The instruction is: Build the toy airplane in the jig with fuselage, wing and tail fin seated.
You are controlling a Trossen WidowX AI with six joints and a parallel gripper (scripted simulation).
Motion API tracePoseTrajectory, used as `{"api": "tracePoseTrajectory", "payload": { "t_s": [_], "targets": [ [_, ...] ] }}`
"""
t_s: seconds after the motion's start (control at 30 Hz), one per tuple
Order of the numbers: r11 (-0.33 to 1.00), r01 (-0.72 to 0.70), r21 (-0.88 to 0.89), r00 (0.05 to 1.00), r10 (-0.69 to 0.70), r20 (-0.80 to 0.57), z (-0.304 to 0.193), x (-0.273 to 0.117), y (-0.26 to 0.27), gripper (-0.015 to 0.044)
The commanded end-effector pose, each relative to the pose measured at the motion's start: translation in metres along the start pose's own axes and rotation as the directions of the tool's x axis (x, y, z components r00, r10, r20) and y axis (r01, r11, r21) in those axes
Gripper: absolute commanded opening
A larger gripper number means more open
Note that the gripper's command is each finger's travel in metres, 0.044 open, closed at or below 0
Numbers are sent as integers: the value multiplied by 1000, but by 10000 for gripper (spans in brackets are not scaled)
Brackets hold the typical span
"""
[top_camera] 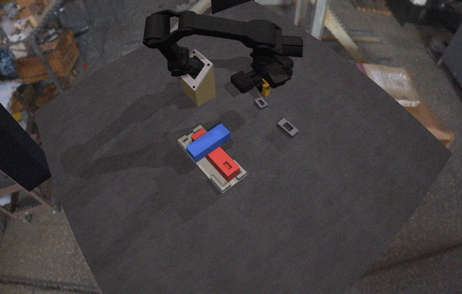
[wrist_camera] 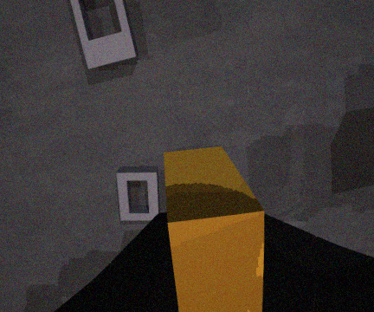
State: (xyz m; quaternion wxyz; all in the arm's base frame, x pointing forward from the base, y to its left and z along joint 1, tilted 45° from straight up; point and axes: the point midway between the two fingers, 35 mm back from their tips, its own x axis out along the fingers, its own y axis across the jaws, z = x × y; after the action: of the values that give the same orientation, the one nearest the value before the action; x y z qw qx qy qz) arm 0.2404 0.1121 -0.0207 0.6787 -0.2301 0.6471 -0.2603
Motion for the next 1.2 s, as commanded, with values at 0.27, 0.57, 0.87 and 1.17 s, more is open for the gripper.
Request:
{"api": "tracePoseTrajectory", "payload": {
  "t_s": [0.27,0.57,0.87,1.17],
  "targets": [
    [1000,-10,-18,1000,10,10,24,2,-21,0],
    [999,-12,-30,1000,13,14,40,5,-39,0],
    [999,-10,-35,1000,11,18,55,9,-59,0],
    [999,-3,-47,1000,4,22,68,13,-82,0]
  ]
}}
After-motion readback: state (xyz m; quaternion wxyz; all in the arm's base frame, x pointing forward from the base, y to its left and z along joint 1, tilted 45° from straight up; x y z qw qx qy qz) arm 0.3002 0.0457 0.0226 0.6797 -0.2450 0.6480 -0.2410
